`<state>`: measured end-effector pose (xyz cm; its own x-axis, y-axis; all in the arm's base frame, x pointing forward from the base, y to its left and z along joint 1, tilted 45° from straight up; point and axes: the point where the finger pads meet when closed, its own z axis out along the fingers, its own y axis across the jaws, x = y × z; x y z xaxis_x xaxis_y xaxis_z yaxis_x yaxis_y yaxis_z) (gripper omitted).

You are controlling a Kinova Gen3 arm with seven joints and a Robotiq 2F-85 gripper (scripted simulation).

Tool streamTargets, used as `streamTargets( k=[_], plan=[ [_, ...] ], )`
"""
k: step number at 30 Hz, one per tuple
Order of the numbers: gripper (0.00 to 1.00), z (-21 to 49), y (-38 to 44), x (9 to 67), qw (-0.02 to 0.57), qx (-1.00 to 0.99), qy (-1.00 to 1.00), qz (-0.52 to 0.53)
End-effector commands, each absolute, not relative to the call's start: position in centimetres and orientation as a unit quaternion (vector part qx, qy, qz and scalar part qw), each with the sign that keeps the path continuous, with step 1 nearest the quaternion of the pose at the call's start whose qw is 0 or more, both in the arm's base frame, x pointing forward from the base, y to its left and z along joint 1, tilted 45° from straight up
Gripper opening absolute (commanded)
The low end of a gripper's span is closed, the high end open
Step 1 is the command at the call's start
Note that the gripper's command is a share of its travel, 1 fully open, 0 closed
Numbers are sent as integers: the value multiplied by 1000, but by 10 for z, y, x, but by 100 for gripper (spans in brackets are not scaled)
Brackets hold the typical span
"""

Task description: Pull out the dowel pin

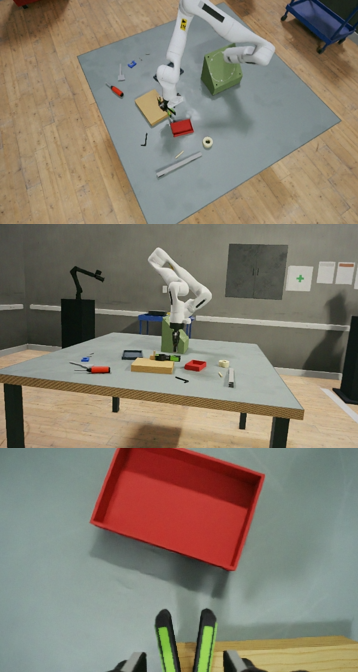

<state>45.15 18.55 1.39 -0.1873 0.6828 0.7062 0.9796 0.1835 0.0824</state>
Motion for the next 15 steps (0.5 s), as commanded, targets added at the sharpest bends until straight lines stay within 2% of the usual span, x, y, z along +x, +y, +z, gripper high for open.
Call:
streamTargets(
  k=[1, 15],
  plan=[
    [54, 19, 179, 453, 270, -578, -720, -274],
    [54, 35, 164, 454, 270, -578, -720, -274]
  ],
)
